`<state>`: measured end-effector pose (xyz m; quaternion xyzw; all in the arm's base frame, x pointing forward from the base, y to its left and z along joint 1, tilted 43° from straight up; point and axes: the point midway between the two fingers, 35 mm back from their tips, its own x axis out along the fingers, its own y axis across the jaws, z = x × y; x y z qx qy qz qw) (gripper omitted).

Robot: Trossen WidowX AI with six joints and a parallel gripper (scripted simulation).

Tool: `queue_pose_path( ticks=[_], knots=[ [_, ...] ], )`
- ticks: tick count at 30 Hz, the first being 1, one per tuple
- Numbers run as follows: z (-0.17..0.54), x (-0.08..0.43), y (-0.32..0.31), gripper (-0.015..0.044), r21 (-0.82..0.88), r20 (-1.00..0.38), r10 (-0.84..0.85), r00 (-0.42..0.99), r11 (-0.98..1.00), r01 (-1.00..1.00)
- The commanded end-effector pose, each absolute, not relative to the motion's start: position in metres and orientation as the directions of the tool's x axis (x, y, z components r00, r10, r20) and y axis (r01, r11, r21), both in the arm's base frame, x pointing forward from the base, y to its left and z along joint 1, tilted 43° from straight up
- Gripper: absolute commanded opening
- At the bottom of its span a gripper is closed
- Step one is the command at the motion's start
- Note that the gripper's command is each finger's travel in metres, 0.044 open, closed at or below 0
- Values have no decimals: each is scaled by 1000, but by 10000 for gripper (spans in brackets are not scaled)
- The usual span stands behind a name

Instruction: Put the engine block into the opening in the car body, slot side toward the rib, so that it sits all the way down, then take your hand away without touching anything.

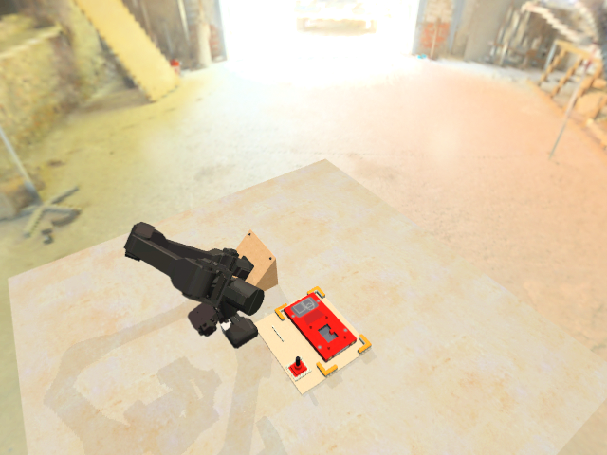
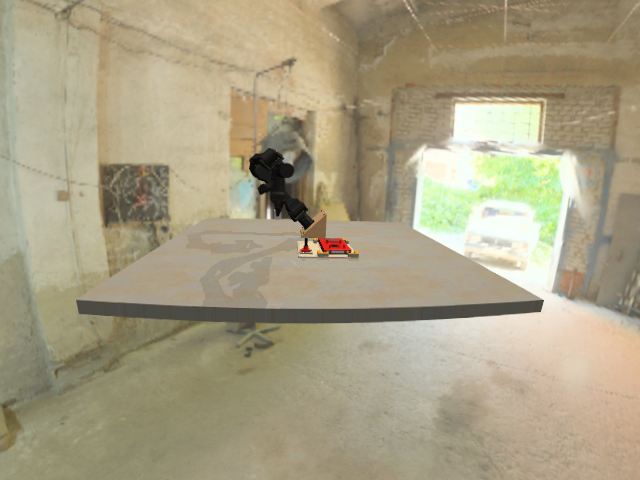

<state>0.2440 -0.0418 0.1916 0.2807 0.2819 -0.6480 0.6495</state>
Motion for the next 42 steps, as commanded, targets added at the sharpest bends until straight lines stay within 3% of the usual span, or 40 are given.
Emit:
queue_pose_path(
  ticks=[1,19,42],
  knots=[
    [190,244,-42,0,-85,-731,-682,-1,89,992],
    [188,244,-44,0,-470,-730,-683,-7,495,731],
    [186,245,-46,0,-684,-729,-684,-15,729,18]
  ],
)
